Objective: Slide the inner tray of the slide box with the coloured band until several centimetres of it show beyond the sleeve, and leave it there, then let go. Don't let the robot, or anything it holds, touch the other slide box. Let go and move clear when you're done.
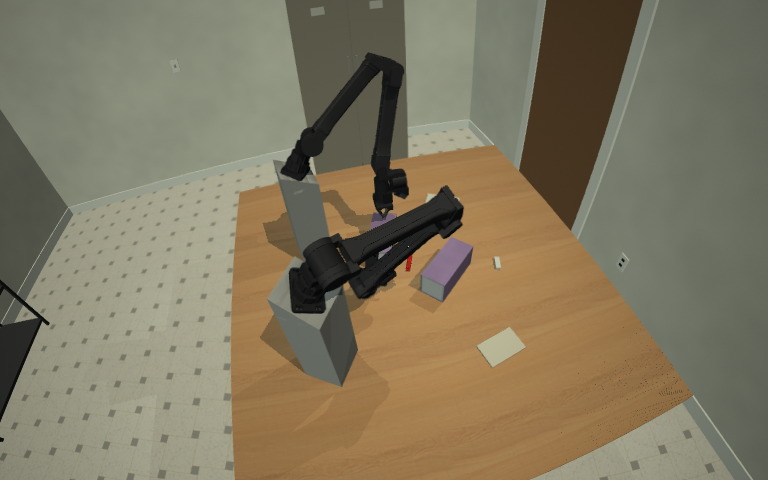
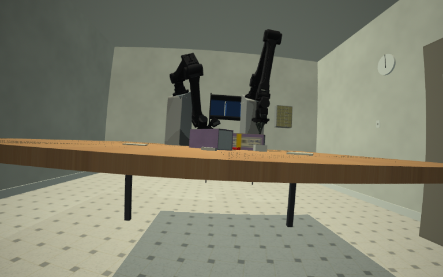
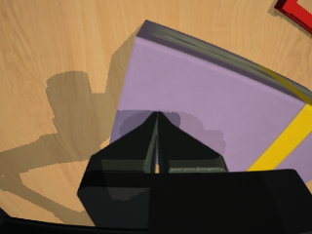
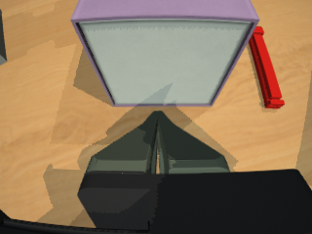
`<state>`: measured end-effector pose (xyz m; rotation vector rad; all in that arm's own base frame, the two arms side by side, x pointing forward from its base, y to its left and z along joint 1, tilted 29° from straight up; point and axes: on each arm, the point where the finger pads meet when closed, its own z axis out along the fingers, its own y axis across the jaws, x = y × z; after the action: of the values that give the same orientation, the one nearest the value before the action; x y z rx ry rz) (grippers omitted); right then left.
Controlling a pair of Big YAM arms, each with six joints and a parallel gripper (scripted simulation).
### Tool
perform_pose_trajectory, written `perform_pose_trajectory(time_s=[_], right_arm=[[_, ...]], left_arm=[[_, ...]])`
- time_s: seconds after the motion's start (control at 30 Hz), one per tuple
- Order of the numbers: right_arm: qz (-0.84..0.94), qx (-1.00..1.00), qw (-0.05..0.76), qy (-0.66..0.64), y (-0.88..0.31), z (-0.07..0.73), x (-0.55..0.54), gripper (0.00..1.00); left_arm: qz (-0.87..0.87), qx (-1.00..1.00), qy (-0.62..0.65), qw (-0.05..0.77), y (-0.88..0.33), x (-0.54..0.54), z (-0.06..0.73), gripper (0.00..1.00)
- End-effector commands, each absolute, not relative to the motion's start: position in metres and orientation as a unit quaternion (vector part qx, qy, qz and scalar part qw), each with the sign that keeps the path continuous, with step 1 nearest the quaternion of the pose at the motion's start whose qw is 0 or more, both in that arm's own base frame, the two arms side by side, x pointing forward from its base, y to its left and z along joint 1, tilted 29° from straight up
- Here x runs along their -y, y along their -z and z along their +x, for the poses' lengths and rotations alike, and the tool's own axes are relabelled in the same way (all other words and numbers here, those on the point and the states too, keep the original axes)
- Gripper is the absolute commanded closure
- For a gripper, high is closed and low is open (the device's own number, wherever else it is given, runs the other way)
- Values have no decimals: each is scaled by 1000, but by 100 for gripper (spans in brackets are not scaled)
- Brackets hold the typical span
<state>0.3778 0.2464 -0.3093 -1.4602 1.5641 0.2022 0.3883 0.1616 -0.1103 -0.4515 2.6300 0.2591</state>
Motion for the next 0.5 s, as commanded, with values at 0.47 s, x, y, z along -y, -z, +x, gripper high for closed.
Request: perform_pose_trajectory(time_s=[0.47], right_arm=[[-600, -646, 463, -89, 311, 366, -244, 100]], left_arm=[[-164, -955, -94, 227, 112, -161, 386, 100]])
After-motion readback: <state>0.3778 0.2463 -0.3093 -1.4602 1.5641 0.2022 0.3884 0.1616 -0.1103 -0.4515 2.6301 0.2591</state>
